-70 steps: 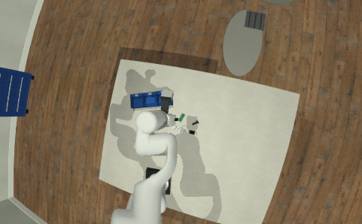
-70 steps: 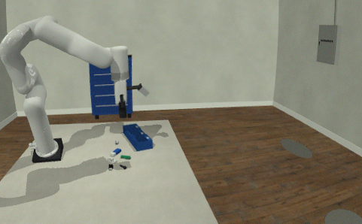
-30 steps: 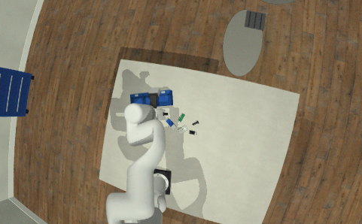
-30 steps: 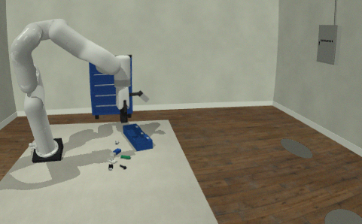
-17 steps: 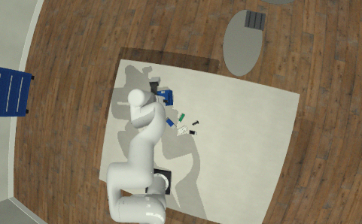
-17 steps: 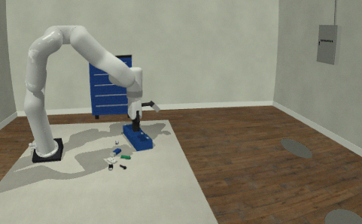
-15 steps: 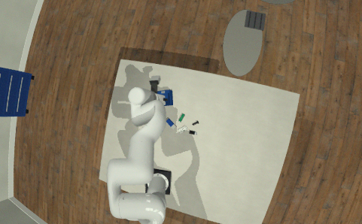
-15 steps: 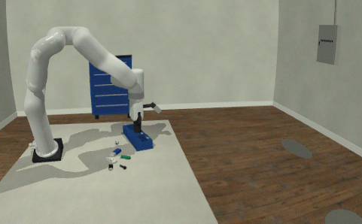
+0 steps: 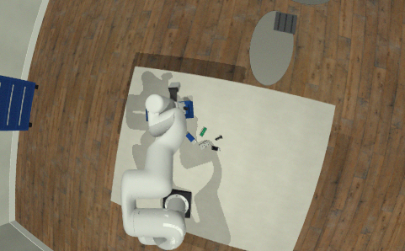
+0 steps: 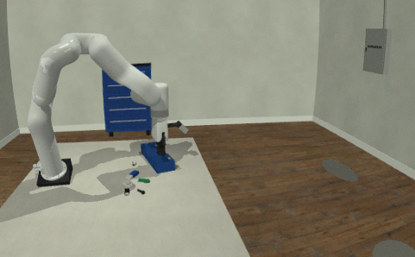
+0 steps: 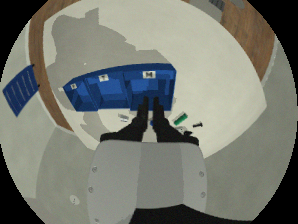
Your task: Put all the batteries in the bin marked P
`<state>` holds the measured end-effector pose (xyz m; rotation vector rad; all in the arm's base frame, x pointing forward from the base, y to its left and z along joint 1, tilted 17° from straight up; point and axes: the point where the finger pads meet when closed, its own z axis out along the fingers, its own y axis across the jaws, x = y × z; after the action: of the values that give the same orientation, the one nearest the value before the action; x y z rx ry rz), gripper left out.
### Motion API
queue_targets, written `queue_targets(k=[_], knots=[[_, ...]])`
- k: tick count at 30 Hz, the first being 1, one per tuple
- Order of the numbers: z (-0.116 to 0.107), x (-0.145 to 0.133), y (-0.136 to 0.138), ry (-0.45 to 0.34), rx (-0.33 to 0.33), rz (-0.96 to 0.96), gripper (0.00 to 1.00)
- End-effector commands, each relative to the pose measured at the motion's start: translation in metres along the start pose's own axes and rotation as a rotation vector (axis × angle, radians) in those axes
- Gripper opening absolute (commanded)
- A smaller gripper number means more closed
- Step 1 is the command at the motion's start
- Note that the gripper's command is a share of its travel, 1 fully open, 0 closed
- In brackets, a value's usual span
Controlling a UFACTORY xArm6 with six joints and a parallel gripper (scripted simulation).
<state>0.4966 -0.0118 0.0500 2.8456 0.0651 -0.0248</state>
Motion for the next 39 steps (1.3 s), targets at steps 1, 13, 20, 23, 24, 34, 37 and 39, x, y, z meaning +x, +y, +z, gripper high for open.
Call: queue_targets(k=[1,13,20,23,24,34,37,39], knots=[[0.007,0.002,0.0,0.004,0.0,0.0,0.07],[0.039,0.002,0.0,0.004,0.0,0.0,0.07],[0.051,0.002,0.0,0.004,0.0,0.0,0.07],[0.051,0.002,0.0,0.004,0.0,0.0,0.07],[0.051,0.002,0.0,0.004,0.0,0.0,0.07],[0.051,0.002,0.0,0.004,0.0,0.0,0.07],[0.051,0.002,0.0,0.004,0.0,0.0,0.07],[0.051,0.002,0.0,0.004,0.0,0.0,0.07]])
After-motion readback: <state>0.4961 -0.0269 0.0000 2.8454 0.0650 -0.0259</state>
